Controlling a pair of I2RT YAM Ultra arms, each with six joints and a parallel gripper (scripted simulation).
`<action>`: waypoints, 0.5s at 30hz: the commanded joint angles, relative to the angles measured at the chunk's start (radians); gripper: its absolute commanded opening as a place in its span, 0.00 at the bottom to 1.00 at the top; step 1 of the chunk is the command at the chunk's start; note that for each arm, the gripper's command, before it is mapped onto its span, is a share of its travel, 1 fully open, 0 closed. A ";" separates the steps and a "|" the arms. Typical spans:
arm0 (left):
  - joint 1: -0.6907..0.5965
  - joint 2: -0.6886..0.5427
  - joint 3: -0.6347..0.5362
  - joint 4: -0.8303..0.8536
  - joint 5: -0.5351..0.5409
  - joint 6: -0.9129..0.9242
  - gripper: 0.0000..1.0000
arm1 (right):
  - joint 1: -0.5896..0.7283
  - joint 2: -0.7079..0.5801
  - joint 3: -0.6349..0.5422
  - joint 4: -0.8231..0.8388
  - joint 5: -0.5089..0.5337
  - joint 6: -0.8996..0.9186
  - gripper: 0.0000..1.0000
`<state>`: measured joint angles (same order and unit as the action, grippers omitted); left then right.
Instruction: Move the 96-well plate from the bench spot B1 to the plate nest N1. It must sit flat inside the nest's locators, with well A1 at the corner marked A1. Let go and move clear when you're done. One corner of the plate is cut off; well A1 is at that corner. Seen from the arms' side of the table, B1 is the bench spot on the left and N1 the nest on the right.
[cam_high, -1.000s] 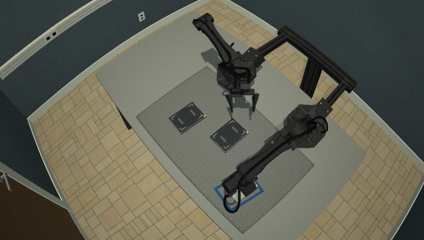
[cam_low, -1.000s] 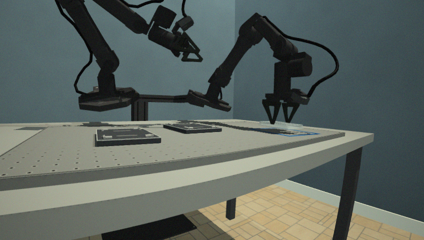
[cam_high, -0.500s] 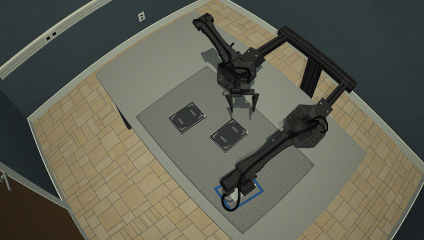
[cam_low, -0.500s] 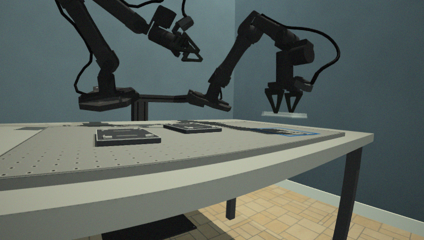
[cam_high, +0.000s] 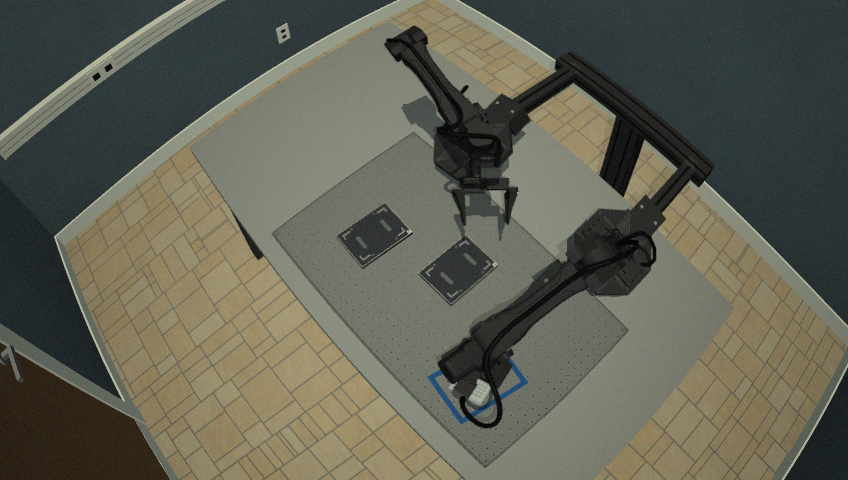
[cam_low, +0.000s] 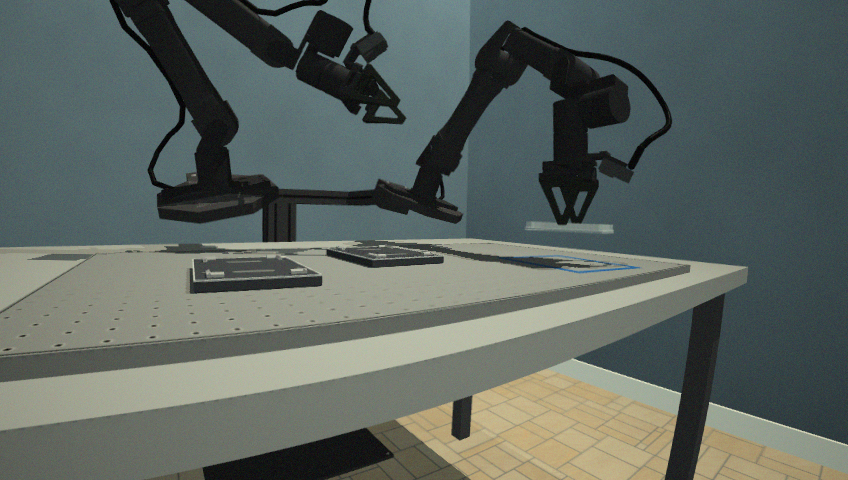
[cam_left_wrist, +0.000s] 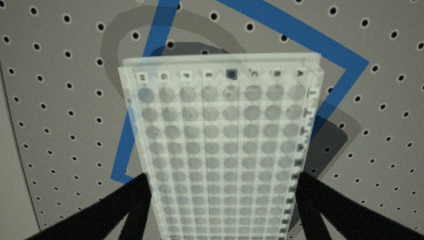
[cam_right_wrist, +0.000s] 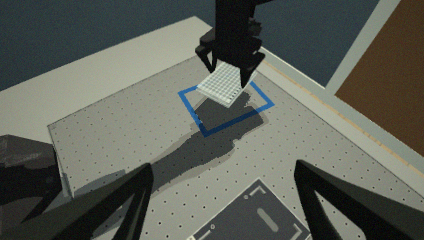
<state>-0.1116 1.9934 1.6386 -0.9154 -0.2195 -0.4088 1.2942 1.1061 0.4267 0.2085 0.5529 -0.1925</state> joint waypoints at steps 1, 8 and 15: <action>-0.010 0.010 0.004 -0.006 -0.010 -0.190 0.77 | 0.009 -0.018 0.005 0.023 0.001 -0.006 1.00; -0.011 0.008 0.001 -0.004 -0.011 -0.506 0.77 | 0.009 -0.018 0.005 0.023 0.001 -0.006 1.00; -0.011 0.007 0.009 -0.014 -0.013 -0.758 0.77 | 0.009 -0.018 0.005 0.023 0.001 -0.006 1.00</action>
<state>-0.1116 1.9934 1.6386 -0.9154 -0.2203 -1.0168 1.2942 1.1061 0.4267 0.2085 0.5529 -0.1925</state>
